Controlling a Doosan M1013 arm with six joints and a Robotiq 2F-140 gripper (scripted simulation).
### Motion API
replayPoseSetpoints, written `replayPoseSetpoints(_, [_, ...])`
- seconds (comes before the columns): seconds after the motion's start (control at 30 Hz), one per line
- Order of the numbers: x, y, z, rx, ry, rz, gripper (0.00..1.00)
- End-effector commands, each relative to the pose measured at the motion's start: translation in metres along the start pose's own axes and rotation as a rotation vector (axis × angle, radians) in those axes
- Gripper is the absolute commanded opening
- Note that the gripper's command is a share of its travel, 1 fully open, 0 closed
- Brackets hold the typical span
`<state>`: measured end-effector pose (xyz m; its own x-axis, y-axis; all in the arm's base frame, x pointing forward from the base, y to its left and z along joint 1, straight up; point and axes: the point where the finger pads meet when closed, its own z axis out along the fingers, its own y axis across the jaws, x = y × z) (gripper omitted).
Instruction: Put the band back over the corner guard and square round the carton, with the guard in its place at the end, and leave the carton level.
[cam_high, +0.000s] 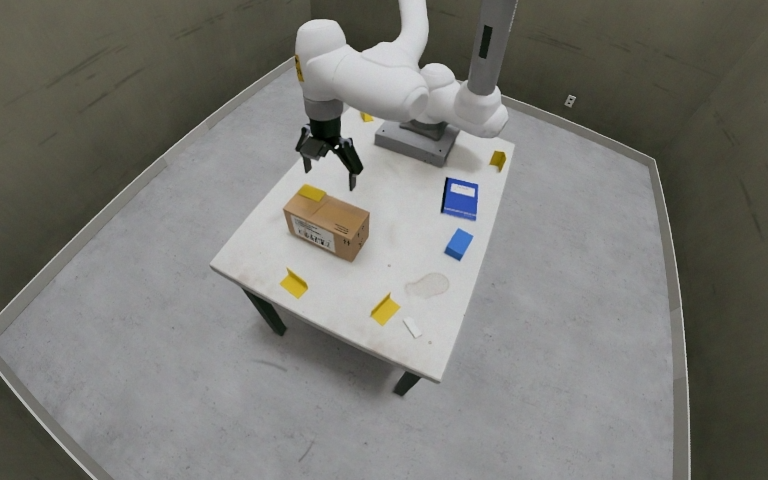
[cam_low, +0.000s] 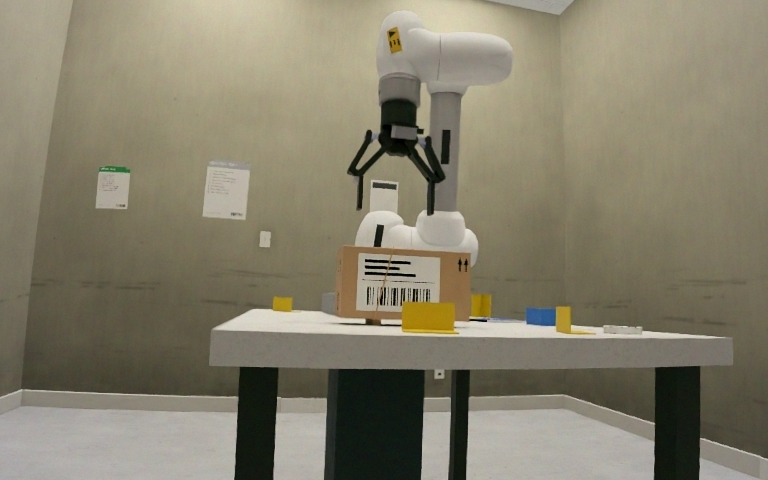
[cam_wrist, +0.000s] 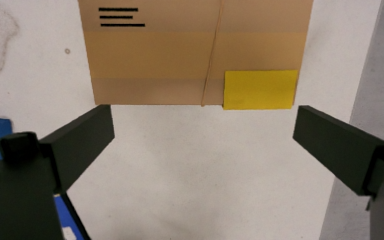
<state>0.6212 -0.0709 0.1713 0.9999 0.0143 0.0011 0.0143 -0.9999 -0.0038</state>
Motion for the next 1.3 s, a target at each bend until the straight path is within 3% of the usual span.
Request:
replayPoseSetpoints(0.0, [0.000, 0.000, 0.000, 0.000, 0.001, 0.000, 1.00])
replayPoseSetpoints(0.27, [0.001, 0.000, 0.002, 0.000, 0.001, 0.013, 1.00])
replayPoseSetpoints(0.43, [0.003, 0.005, 0.028, 0.001, 0.001, 0.158, 1.00])
replayPoseSetpoints(0.5, [0.003, 0.005, 0.030, 0.001, 0.001, 0.171, 1.00])
replayPoseSetpoints(0.53, [0.003, 0.005, 0.030, 0.001, 0.001, 0.171, 0.18])
replayPoseSetpoints(1.27, [0.003, 0.005, 0.030, 0.001, 0.001, 0.171, 0.18])
